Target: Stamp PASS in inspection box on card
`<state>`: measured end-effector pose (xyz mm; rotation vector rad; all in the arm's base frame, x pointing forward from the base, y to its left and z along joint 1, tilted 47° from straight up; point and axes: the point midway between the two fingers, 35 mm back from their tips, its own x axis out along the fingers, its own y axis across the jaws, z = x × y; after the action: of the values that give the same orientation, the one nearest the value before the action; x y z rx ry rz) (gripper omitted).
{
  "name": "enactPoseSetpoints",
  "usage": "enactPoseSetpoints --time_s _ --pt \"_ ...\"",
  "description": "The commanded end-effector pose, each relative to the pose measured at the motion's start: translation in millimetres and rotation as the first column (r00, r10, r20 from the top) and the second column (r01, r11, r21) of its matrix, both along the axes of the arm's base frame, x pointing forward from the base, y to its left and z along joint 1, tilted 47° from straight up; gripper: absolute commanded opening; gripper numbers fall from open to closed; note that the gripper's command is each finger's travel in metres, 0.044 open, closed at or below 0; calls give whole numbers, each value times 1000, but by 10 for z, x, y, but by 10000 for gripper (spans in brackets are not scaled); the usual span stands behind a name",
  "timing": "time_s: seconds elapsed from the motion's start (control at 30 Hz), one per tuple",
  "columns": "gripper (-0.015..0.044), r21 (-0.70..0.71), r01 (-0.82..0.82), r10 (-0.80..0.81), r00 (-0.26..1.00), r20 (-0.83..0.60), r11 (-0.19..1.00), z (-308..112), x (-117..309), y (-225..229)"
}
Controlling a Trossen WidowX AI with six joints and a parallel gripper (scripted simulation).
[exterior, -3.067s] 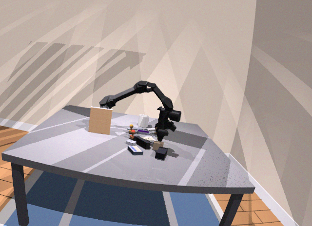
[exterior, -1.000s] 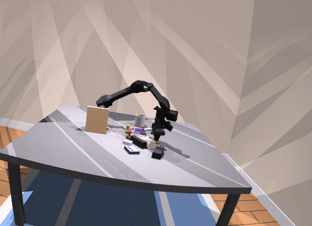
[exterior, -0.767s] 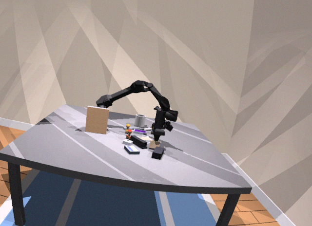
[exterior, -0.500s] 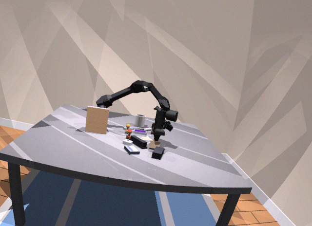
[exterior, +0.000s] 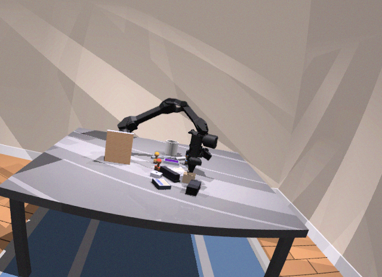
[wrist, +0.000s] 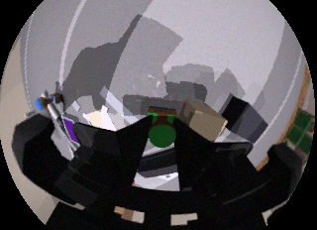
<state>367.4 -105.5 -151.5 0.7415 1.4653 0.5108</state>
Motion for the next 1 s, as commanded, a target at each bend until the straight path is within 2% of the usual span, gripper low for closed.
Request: enactPoseSetpoints --time_s 0.0,0.97 --pt "0 -8 -4 4 1000 5 1000 18 9 -34" --pt "0 -13 -3 3 1000 5 1000 112 7 -139"
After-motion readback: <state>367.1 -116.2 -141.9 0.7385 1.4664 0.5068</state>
